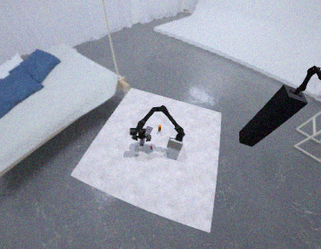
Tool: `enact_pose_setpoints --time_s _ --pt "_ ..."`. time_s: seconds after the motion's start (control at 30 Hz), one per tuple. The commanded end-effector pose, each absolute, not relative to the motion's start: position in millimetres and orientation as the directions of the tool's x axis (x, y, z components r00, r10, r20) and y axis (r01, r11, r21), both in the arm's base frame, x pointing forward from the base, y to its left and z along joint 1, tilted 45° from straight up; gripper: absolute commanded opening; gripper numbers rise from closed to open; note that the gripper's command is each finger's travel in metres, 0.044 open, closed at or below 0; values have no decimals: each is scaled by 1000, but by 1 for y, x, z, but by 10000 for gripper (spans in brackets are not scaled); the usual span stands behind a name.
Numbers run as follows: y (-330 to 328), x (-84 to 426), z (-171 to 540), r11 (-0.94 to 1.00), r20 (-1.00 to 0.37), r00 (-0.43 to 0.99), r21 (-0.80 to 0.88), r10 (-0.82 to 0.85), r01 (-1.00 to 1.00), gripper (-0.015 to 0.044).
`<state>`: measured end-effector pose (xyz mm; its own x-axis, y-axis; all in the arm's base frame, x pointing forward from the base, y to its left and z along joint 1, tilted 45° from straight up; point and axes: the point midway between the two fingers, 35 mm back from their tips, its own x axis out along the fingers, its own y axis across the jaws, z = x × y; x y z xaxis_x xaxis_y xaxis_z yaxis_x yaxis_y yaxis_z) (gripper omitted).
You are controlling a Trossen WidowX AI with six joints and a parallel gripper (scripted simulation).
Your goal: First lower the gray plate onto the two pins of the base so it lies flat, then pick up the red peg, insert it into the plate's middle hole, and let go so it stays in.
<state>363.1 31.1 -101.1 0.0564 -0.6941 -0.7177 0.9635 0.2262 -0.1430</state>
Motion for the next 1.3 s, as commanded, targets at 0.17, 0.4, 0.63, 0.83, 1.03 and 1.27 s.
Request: enact_pose_setpoints --time_s 0.17,0.4,0.63,0.83,1.03,1.27 --pt "20 360 -111 228 -712 52 -153 -700 962 440" --pt "20 360 -111 228 -712 52 -153 -700 962 256" --pt "20 360 -111 228 -712 52 -153 -700 962 131" --pt "21 360 -111 228 -713 52 -153 -700 962 52" --pt "32 362 -100 229 -715 53 -152 -697 961 0" --pt "48 363 -85 231 -718 54 -152 -694 961 0"
